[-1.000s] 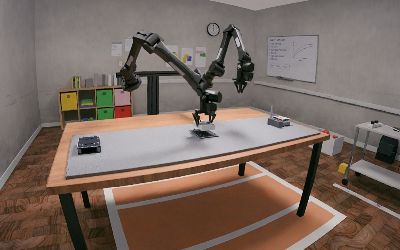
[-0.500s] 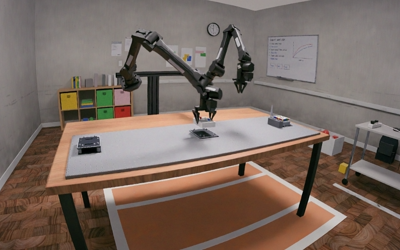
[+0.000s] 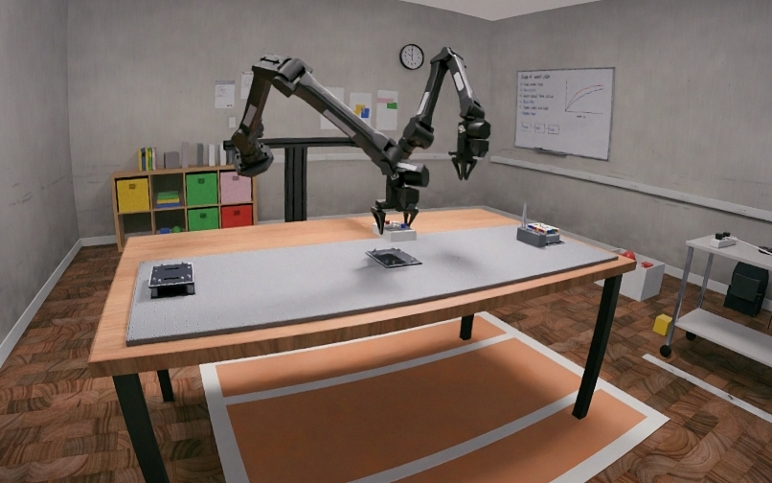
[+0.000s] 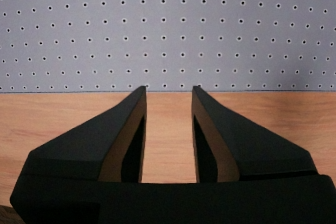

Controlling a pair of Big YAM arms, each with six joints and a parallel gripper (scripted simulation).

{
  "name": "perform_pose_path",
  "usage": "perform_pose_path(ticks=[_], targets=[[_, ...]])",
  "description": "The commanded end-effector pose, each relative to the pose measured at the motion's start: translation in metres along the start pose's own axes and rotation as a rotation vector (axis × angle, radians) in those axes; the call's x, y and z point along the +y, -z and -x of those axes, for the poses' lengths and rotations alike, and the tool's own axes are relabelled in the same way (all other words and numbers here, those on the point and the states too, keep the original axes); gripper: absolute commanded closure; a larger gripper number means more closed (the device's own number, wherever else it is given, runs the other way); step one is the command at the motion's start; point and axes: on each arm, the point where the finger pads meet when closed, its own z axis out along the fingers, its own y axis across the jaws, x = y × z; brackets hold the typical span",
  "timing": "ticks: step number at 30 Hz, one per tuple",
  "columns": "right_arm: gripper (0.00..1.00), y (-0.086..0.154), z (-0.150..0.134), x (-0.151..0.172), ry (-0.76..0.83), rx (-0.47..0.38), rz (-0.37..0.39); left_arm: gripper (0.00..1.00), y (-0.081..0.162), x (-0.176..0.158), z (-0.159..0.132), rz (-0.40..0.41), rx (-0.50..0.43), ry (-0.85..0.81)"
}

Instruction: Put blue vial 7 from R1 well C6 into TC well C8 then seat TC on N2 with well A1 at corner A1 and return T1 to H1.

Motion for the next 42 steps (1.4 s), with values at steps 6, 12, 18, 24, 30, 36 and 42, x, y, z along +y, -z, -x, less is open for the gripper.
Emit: perform_pose_path(ticks=[6, 12, 18, 24, 30, 36, 42], targets=[[1.00, 0.008, 0.008, 0.004, -0.012, -0.014, 0.010, 0.76, 0.005, 0.004, 0.009, 0.005, -0.016, 0.018], [1.00, 0.006, 0.015, -0.028, -0.026, -0.016, 0.006, 0.76, 0.005, 0.004, 0.009, 0.005, -0.016, 0.018], [1.00, 0.012, 0.016, -0.029, -0.011, -0.022, 0.018, 0.76, 0.005, 0.004, 0.009, 0.005, -0.016, 0.018], [1.00, 0.006, 0.022, -0.048, -0.026, -0.016, 0.007, 0.76, 0.005, 0.004, 0.009, 0.005, -0.016, 0.018], [1.00, 0.015, 0.018, -0.041, -0.004, -0.026, 0.023, 0.76, 0.005, 0.004, 0.009, 0.005, -0.016, 0.018], [1.00, 0.006, 0.025, -0.064, -0.025, -0.016, 0.006, 0.76, 0.005, 0.004, 0.009, 0.005, -0.016, 0.018], [1.00, 0.009, 0.025, -0.070, -0.018, -0.020, 0.011, 0.76, 0.005, 0.004, 0.009, 0.005, -0.016, 0.018]])
